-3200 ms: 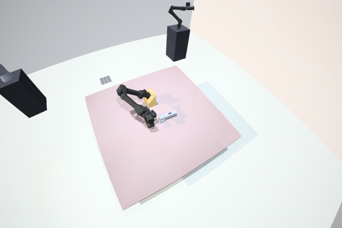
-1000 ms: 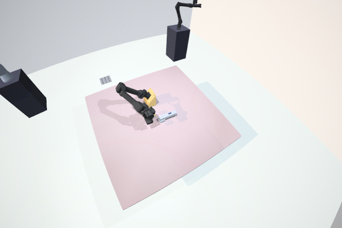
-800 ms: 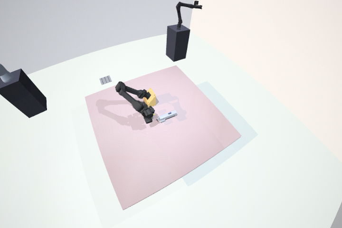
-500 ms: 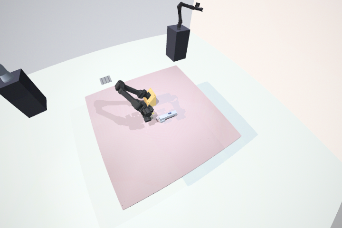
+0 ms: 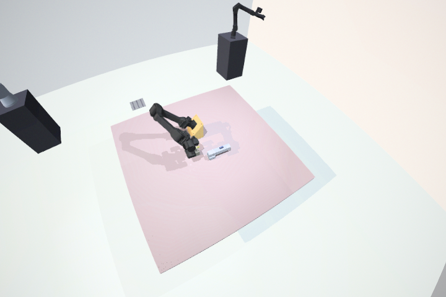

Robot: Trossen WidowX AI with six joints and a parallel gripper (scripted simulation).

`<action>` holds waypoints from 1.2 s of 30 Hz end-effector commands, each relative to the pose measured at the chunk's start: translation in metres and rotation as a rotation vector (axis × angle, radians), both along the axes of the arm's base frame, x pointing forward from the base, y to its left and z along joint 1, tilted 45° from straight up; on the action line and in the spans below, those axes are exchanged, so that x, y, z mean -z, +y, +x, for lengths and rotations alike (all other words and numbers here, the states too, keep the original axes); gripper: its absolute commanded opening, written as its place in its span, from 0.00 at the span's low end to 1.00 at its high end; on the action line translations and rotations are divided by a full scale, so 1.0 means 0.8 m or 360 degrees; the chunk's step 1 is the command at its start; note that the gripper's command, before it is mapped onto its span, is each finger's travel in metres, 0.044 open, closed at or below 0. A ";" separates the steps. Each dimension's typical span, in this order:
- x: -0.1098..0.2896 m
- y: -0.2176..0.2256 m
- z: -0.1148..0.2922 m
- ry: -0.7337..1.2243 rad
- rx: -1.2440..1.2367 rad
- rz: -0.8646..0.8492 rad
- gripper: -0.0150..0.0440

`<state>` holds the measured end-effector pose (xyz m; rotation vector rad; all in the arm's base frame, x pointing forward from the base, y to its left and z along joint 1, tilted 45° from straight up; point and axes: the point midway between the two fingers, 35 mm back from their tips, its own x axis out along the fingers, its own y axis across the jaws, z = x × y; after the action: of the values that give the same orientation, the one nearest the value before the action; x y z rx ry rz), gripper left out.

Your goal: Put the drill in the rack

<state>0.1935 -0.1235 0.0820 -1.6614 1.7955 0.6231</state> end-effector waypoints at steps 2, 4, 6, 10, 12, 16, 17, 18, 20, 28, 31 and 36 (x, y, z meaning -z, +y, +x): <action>0.008 -0.008 -0.002 0.0007 -0.0007 0.0001 0.25; 0.012 -0.011 -0.002 0.0007 -0.0007 0.0001 0.25; 0.014 -0.013 -0.003 0.0007 -0.0007 0.0000 0.25; 0.015 -0.015 -0.003 0.0007 -0.0007 0.0000 0.25; 0.017 -0.017 -0.003 0.0007 -0.0007 0.0000 0.25; 0.021 -0.022 -0.002 0.0007 -0.0007 0.0000 0.25; 0.022 -0.023 -0.002 0.0007 -0.0007 0.0000 0.25; 0.023 -0.025 -0.002 0.0007 -0.0007 0.0000 0.25; 0.025 -0.027 -0.003 0.0007 -0.0007 -0.0001 0.25; 0.034 -0.036 -0.003 0.0008 -0.0007 -0.0001 0.25; 0.038 -0.038 -0.003 0.0008 -0.0007 -0.0001 0.25; 0.034 -0.037 -0.004 0.0009 -0.0002 -0.0011 0.43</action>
<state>0.1904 -0.1537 0.0545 -1.6682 1.8031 0.6261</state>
